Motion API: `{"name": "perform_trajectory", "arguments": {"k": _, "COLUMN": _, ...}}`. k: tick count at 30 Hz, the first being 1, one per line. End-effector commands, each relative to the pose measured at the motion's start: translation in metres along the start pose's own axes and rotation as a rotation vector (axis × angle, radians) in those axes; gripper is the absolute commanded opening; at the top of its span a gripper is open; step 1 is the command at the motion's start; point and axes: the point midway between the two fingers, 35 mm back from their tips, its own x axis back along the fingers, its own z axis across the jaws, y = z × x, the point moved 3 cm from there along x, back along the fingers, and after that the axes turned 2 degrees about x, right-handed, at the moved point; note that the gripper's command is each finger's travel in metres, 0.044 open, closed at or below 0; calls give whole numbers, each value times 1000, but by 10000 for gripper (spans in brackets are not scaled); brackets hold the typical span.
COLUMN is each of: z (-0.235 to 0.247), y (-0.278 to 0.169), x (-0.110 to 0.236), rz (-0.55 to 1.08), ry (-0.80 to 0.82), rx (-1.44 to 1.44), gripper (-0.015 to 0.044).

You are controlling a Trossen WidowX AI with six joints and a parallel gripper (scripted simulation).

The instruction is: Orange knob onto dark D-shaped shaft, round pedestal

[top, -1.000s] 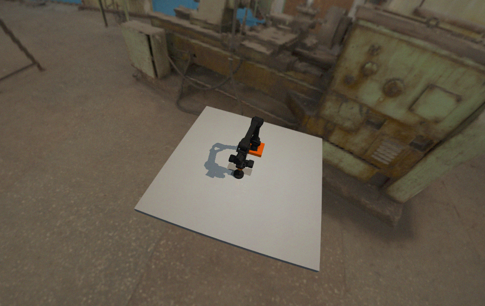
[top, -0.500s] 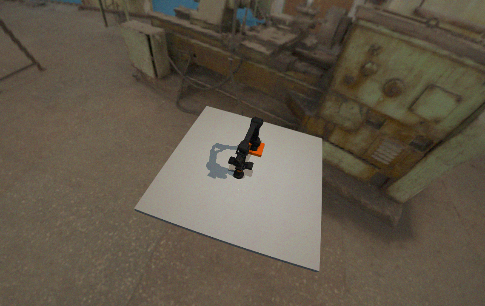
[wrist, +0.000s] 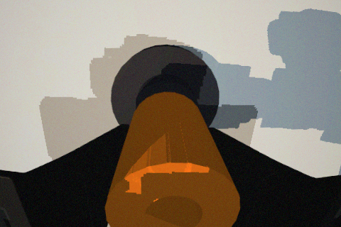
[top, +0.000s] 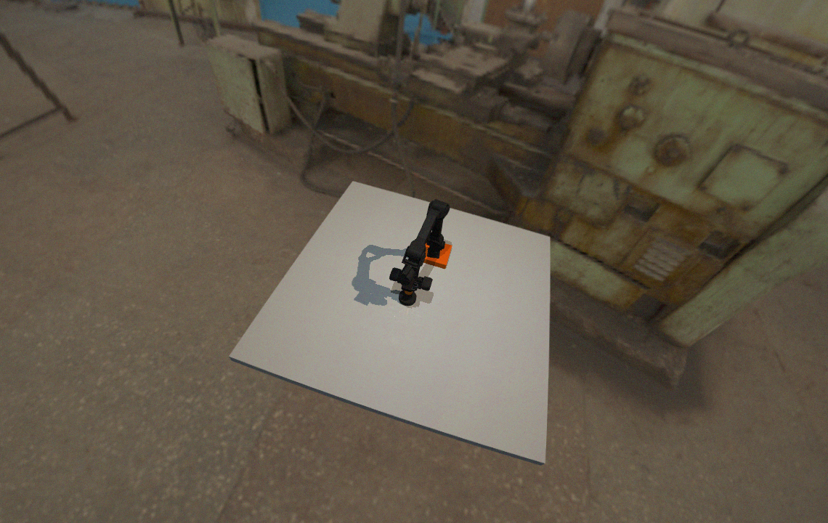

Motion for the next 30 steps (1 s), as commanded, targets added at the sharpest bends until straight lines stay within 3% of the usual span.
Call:
{"name": "perform_trajectory", "arguments": {"k": 1, "z": 0, "y": -1, "x": -1, "rz": 0, "ry": -3, "rx": 3, "gripper": 0}}
{"name": "perform_trajectory", "arguments": {"k": 13, "z": 1, "y": -1, "x": 5, "rz": 0, "ry": -3, "rx": 3, "gripper": 0}}
{"name": "perform_trajectory", "arguments": {"k": 20, "z": 0, "y": 2, "x": 3, "rz": 0, "ry": -3, "rx": 202, "gripper": 0}}
{"name": "perform_trajectory", "arguments": {"k": 30, "z": 0, "y": 1, "x": 0, "rz": 0, "ry": -3, "rx": 212, "gripper": 0}}
